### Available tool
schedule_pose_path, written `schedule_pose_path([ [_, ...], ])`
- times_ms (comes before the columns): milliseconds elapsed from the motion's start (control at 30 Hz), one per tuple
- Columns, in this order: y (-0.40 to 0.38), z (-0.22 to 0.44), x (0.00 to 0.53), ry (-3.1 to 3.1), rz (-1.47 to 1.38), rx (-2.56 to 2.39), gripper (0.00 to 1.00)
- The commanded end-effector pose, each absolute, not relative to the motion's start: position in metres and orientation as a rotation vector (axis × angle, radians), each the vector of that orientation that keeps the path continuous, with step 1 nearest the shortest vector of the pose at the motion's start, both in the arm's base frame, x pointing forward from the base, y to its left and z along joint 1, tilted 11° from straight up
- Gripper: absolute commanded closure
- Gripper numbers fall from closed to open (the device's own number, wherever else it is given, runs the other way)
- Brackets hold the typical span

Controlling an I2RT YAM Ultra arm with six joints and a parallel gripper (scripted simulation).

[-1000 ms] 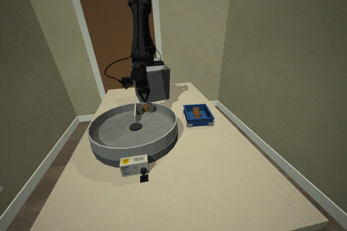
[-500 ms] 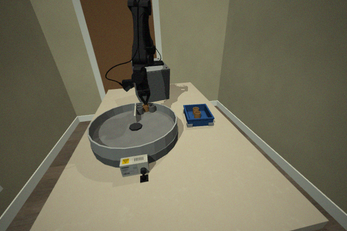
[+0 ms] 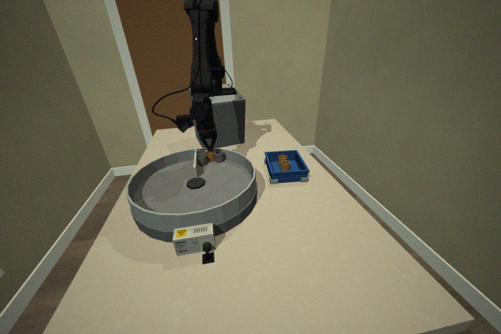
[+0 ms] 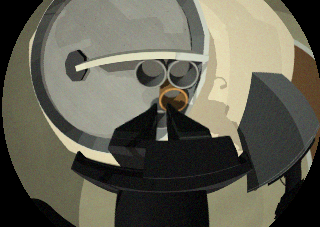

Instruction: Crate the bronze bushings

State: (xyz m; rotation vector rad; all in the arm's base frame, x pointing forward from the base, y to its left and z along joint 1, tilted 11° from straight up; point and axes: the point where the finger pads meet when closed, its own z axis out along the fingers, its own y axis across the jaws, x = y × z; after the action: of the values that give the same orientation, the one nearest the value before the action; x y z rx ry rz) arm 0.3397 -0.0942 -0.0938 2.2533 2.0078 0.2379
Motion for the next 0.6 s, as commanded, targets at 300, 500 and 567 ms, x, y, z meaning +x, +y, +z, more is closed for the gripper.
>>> schedule_pose_path([
  [300, -0.1000, -0.0851, 0.3484, 1.982, 0.243, 2.233, 0.87],
  [500, -0.1044, -0.0847, 0.3485, 1.978, 0.242, 2.234, 0.87],
  [567, -0.1045, -0.0847, 0.3486, 1.978, 0.242, 2.234, 0.87],
])
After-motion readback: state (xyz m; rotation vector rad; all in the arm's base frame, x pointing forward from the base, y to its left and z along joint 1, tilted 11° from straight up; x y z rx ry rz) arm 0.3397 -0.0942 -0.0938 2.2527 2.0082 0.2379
